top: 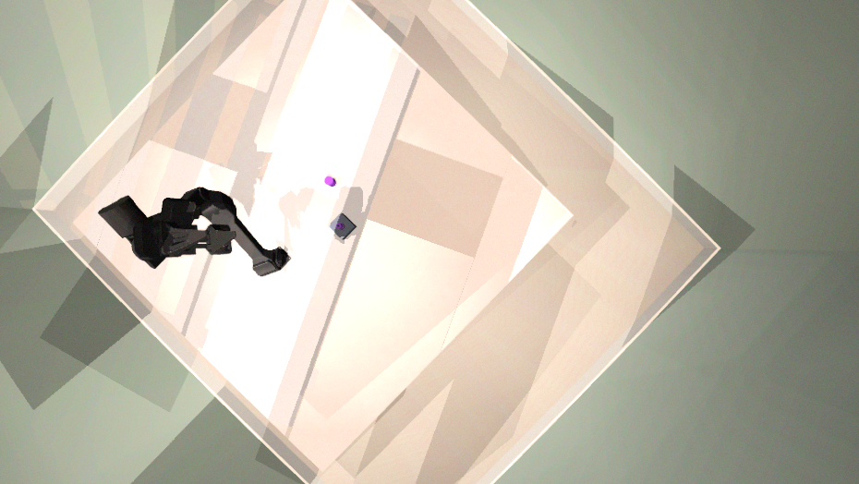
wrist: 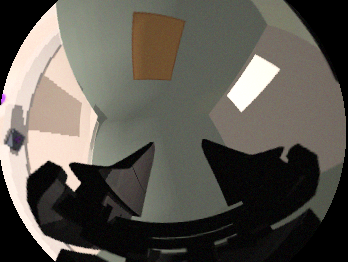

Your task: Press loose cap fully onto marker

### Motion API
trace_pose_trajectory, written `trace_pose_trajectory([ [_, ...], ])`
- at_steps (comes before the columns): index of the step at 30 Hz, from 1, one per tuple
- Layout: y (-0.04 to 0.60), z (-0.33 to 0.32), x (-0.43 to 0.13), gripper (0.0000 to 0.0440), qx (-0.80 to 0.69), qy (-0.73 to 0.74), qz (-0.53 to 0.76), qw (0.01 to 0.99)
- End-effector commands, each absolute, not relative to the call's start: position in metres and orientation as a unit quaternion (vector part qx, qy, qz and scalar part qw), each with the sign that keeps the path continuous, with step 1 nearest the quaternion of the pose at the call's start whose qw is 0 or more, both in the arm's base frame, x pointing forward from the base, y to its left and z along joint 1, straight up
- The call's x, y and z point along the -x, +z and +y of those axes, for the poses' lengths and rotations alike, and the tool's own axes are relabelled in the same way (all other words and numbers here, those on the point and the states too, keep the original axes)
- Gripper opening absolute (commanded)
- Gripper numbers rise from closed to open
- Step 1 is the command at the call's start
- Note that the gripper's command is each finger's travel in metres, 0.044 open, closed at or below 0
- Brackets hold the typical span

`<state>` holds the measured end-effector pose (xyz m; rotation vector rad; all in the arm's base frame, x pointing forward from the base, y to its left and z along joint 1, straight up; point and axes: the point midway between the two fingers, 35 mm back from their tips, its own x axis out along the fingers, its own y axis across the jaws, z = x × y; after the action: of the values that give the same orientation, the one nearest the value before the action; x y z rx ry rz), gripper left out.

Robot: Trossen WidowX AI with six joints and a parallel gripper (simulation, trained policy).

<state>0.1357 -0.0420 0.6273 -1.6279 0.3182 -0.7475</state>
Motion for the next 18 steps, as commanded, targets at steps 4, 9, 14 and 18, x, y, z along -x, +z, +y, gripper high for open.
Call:
trace_pose_trajectory([
  [4, 0.622, -0.056, -0.129, 0.0314, 0.691, -0.305, 0.129, 0.642],
  [9, 0.618, -0.063, -0.127, 0.0319, 0.683, -0.292, 0.122, 0.658],
  [14, 0.613, -0.07, -0.126, 0.032, 0.674, -0.279, 0.117, 0.674],
  [18, 0.608, -0.077, -0.125, 0.0315, 0.665, -0.268, 0.113, 0.687],
])
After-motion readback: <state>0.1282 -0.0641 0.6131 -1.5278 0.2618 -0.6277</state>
